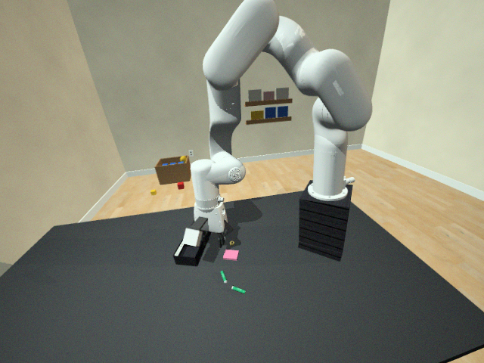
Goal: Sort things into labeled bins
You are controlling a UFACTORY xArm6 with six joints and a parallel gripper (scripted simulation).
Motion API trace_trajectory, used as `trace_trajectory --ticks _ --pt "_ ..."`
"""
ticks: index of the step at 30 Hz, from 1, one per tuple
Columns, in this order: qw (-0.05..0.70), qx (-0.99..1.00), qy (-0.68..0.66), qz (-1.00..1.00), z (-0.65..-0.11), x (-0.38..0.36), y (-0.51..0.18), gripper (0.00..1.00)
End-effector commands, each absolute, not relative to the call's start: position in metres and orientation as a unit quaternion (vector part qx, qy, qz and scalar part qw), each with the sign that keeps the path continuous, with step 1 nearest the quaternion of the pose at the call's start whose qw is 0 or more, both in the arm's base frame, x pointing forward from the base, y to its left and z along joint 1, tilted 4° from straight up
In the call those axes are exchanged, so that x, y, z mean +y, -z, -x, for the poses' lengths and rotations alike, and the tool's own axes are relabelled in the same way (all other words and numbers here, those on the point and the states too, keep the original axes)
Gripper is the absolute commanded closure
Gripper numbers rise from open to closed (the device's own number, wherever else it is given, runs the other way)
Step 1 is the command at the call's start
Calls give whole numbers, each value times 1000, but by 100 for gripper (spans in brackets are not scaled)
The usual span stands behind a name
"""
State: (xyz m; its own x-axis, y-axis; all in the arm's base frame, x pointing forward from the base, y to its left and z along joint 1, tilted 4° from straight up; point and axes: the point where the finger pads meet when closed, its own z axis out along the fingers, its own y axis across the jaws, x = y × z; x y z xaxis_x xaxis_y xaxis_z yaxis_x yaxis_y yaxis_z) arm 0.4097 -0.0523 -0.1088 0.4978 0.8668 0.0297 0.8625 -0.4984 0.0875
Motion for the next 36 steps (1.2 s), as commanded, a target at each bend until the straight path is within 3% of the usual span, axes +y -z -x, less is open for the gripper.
trace_trajectory --ticks 1,36 --pt "34 566 -31 -823 -406 -51 108 44" --pt "35 910 7 -413 -369 -45 112 44"
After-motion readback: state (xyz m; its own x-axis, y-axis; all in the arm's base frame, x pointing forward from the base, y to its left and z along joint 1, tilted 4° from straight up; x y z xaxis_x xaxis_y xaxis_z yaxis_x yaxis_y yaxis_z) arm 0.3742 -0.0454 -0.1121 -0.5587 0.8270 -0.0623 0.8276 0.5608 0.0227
